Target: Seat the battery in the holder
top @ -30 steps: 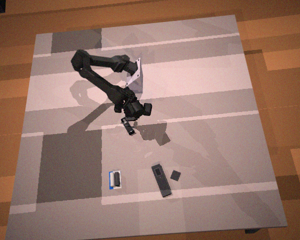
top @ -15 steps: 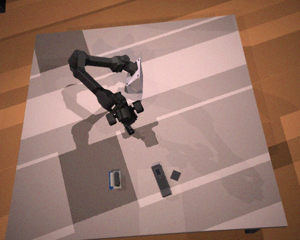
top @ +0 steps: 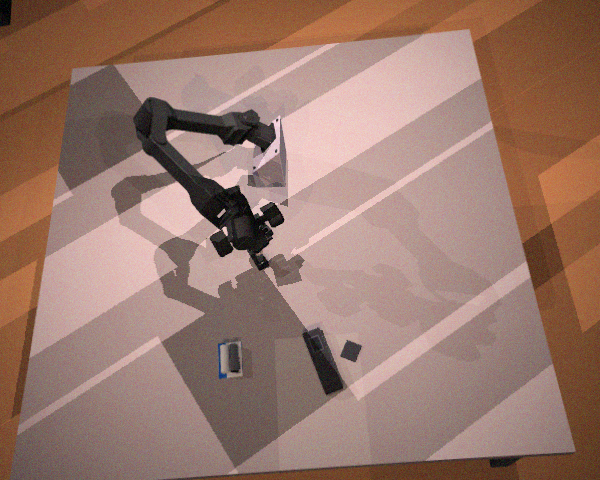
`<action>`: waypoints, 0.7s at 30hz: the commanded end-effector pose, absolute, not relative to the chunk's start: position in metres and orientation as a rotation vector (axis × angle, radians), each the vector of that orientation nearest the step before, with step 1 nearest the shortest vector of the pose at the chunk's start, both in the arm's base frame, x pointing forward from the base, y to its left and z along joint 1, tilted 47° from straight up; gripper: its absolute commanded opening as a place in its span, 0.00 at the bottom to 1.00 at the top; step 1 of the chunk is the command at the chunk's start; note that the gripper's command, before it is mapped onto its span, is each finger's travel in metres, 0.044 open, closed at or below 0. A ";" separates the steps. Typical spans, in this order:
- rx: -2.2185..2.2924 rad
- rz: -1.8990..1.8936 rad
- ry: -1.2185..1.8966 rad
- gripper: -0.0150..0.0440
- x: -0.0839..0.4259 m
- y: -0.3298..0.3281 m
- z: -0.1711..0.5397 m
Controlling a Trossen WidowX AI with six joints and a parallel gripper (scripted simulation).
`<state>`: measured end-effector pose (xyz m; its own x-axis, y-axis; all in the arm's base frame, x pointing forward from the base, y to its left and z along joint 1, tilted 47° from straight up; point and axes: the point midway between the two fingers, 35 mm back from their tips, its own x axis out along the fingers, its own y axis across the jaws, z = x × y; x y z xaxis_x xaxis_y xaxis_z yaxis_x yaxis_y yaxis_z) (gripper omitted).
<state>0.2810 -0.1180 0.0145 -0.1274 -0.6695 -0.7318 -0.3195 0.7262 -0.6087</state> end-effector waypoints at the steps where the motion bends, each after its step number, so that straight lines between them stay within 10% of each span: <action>1: -0.787 -0.331 1.691 0.36 0.280 -0.122 0.008; 21: -0.789 -0.244 1.525 0.36 0.278 -0.141 -0.007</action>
<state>0.2793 -0.1404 -0.0050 0.0633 -0.6152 -0.7858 -0.3218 0.7328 -0.5996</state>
